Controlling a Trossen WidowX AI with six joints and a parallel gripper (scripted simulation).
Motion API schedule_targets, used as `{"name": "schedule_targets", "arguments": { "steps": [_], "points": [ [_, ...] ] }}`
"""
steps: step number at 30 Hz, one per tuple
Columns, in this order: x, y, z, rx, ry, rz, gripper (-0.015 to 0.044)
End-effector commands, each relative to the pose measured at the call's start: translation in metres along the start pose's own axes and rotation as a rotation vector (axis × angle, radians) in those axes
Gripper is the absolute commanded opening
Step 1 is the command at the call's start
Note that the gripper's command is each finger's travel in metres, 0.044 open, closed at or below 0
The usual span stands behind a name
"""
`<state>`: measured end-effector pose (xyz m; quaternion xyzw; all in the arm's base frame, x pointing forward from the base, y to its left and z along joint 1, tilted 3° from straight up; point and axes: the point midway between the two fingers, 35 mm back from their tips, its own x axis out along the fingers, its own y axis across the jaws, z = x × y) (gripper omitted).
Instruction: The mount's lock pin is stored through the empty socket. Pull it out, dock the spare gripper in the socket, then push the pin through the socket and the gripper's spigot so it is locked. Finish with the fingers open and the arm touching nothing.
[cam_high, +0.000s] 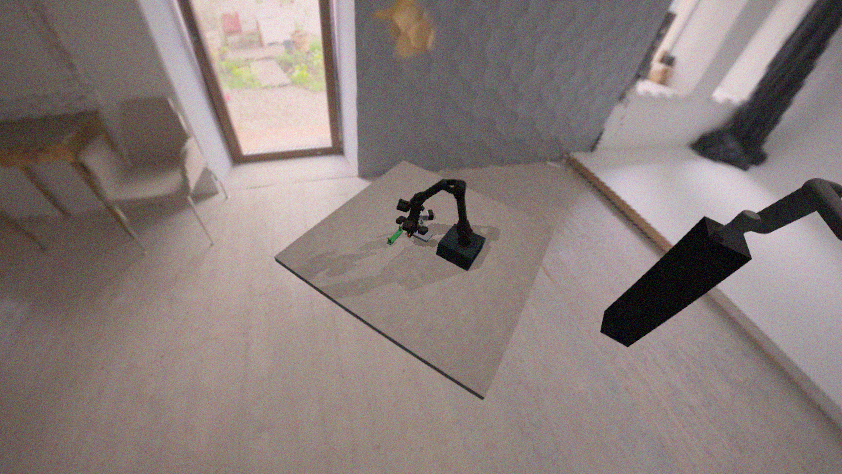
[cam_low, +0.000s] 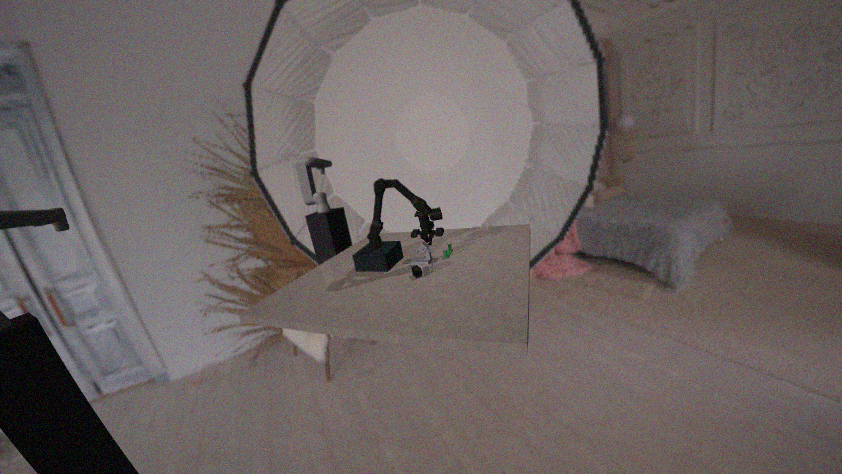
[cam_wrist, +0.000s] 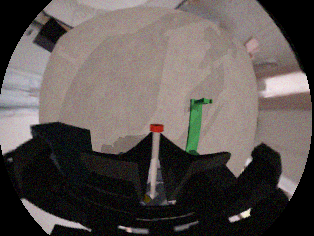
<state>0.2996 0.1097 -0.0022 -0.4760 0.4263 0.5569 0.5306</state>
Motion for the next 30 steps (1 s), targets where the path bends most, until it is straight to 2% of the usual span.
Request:
{"name": "schedule_targets", "arguments": {
  "steps": [1,30],
  "points": [
    [-0.002,0.0,0.004,0.003,-0.007,0.0,0.0],
    [0.002,-0.001,0.026,0.003,-0.001,0.003,0.0]
  ]
}}
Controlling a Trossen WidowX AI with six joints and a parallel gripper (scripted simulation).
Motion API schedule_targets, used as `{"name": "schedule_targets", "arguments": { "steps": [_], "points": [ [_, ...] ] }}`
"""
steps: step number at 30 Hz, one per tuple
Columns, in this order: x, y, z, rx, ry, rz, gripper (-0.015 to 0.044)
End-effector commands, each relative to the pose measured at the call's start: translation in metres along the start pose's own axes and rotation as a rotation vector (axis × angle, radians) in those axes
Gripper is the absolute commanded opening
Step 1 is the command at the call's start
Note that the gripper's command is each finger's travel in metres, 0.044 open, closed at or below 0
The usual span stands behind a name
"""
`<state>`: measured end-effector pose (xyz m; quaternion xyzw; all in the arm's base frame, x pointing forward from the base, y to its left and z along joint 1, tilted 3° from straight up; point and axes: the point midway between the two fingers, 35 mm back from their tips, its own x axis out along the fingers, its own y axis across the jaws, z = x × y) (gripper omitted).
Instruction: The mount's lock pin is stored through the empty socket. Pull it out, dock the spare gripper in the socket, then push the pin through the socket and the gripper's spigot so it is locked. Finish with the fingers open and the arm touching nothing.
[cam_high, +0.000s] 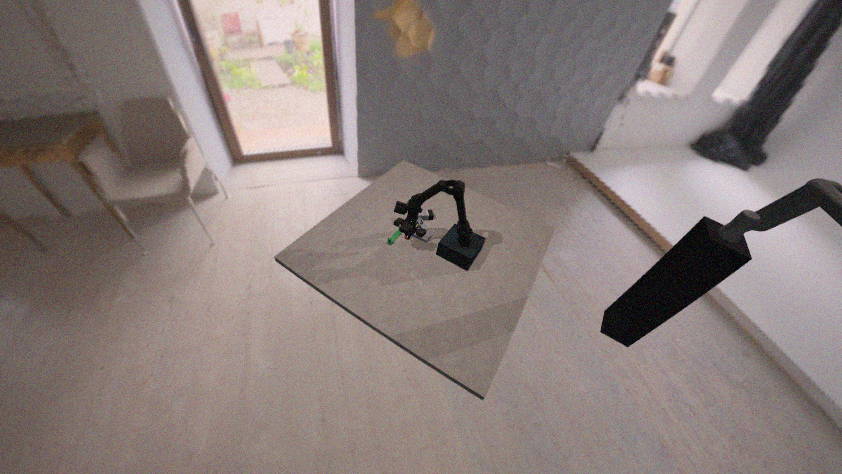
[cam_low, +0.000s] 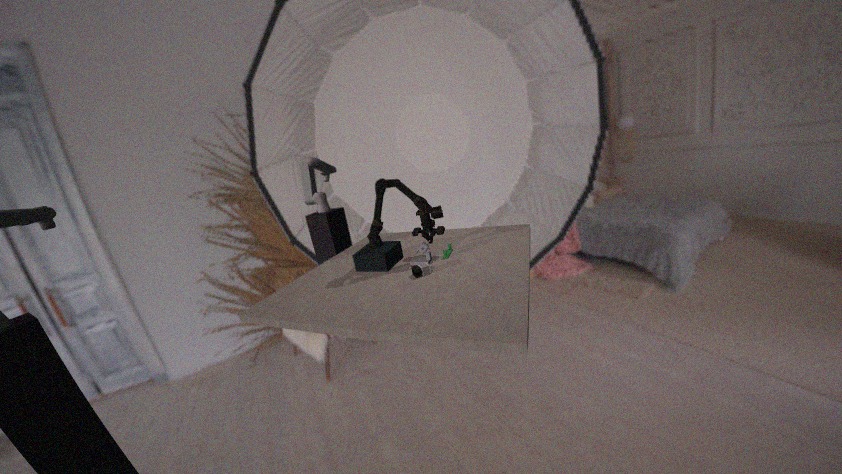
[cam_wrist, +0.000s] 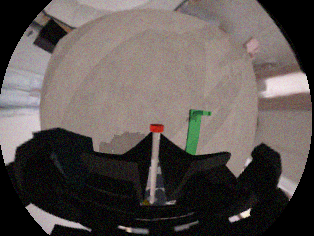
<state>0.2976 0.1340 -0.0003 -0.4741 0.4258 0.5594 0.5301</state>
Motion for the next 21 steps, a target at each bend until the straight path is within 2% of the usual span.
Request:
{"name": "schedule_targets", "arguments": {
  "steps": [1,21],
  "points": [
    [0.0,-0.001,0.003,0.004,0.004,-0.001,0.0],
    [0.001,-0.001,0.021,0.005,0.008,0.004,0.0]
  ]
}}
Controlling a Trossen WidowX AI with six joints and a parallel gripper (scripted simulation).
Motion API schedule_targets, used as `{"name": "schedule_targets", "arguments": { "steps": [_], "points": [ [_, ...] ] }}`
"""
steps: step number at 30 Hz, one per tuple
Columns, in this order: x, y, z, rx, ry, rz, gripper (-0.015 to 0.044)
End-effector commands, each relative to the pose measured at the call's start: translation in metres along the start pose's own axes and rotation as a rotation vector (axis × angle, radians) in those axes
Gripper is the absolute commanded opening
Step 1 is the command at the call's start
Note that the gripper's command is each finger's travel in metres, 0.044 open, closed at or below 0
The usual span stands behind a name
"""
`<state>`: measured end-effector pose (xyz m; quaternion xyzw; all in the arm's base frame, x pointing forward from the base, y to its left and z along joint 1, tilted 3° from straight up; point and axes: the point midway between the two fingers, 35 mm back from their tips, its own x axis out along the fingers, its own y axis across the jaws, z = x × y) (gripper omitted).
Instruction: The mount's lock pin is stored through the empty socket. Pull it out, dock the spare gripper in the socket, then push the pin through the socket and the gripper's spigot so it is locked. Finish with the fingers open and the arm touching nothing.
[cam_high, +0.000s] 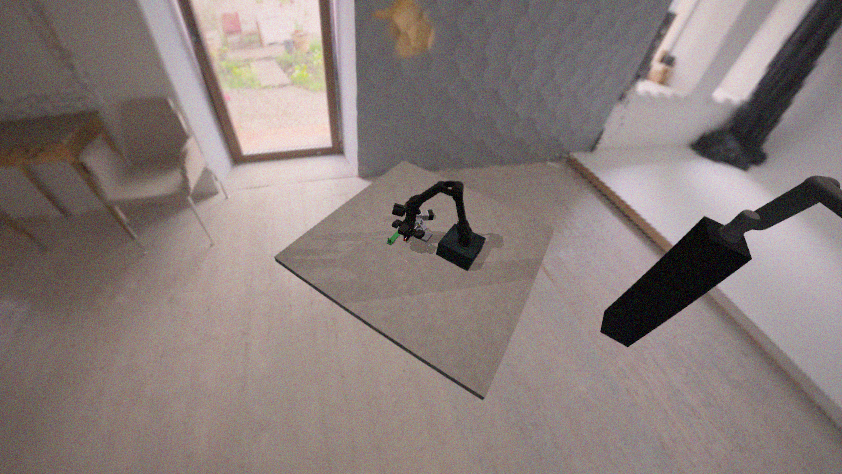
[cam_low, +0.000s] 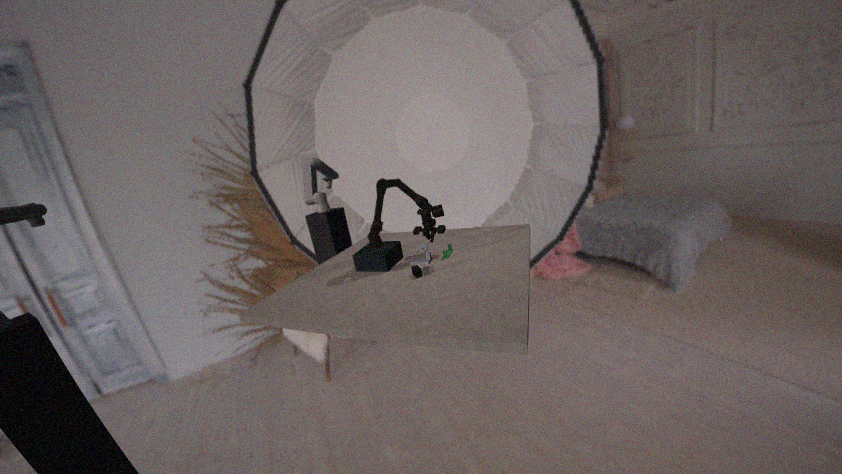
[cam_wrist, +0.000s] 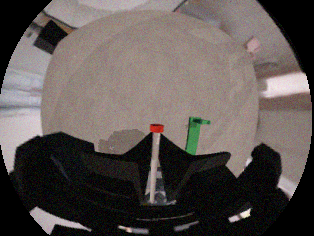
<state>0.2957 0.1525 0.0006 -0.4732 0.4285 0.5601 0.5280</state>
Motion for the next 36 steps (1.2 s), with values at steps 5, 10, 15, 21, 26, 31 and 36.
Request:
{"name": "schedule_targets", "arguments": {
  "steps": [5,10,15,21,26,31,36],
  "points": [
    [-0.001,-0.002,0.007,0.004,0.006,-0.001,0.0],
    [-0.001,-0.001,0.012,0.005,0.007,0.001,0.0],
    [-0.002,-0.002,0.016,0.005,0.008,0.003,0.0],
    [-0.002,-0.002,0.022,0.006,0.01,0.006,0.0],
    [-0.004,-0.001,0.023,0.005,0.009,0.007,0.0],
    [-0.013,0.001,0.025,0.002,0.007,0.013,0.0],
    [-0.021,0.002,0.026,0.002,0.01,0.021,0.0]
  ]
}}
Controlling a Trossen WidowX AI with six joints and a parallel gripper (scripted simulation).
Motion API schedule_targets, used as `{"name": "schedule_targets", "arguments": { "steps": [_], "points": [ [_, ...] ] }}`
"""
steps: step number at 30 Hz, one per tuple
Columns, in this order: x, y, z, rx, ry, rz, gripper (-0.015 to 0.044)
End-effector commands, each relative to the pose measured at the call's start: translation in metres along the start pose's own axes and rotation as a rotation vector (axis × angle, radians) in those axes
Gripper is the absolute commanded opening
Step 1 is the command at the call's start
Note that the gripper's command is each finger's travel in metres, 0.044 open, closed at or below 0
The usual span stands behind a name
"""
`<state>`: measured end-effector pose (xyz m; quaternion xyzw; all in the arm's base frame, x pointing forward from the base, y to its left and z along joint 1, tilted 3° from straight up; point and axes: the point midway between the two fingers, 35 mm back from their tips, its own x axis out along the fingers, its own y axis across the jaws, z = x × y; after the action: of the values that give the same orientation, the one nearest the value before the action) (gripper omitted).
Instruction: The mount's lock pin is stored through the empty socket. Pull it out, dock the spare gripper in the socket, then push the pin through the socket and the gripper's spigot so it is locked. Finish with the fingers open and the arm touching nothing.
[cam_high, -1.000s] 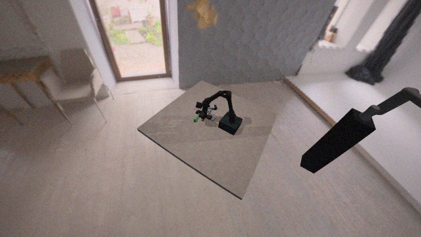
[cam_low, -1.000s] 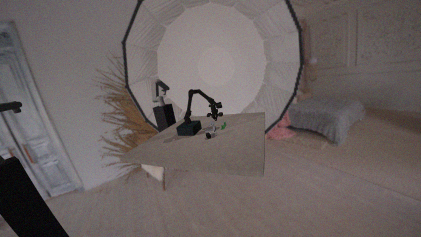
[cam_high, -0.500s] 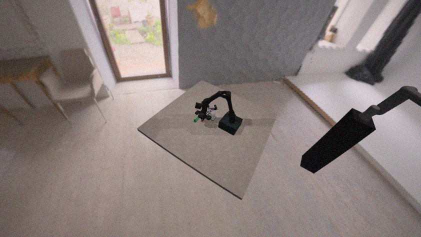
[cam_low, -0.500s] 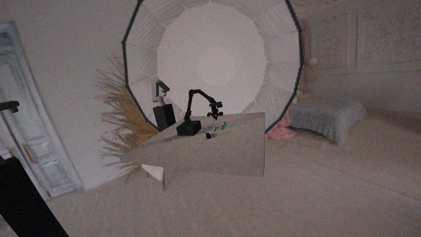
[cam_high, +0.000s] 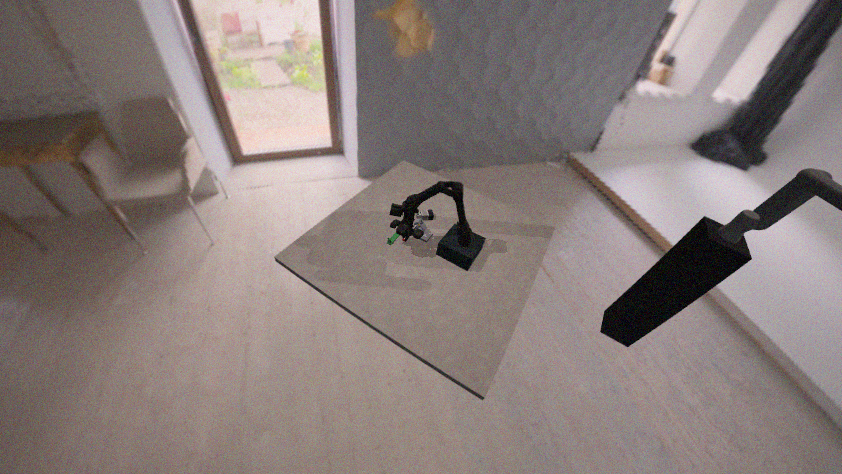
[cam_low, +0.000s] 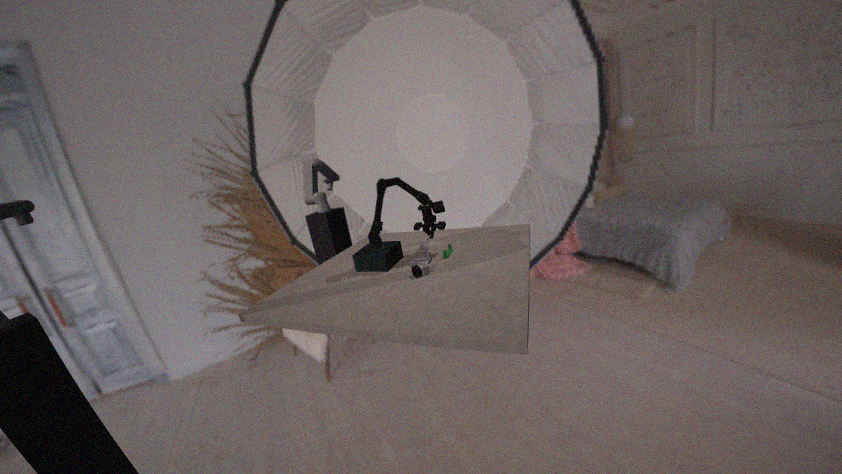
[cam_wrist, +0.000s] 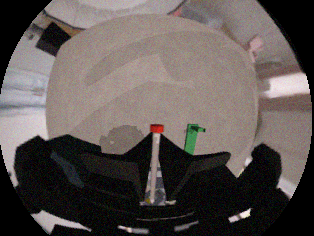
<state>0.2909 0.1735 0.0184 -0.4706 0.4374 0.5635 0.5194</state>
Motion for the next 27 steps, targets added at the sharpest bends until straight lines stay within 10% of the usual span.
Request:
{"name": "schedule_targets", "arguments": {
  "steps": [1,27],
  "points": [
    [-0.008,0.0,0.002,0.0,-0.001,-0.002,0.0],
    [-0.007,-0.05,0.025,0.029,0.002,0.005,0.0]
  ]
}}
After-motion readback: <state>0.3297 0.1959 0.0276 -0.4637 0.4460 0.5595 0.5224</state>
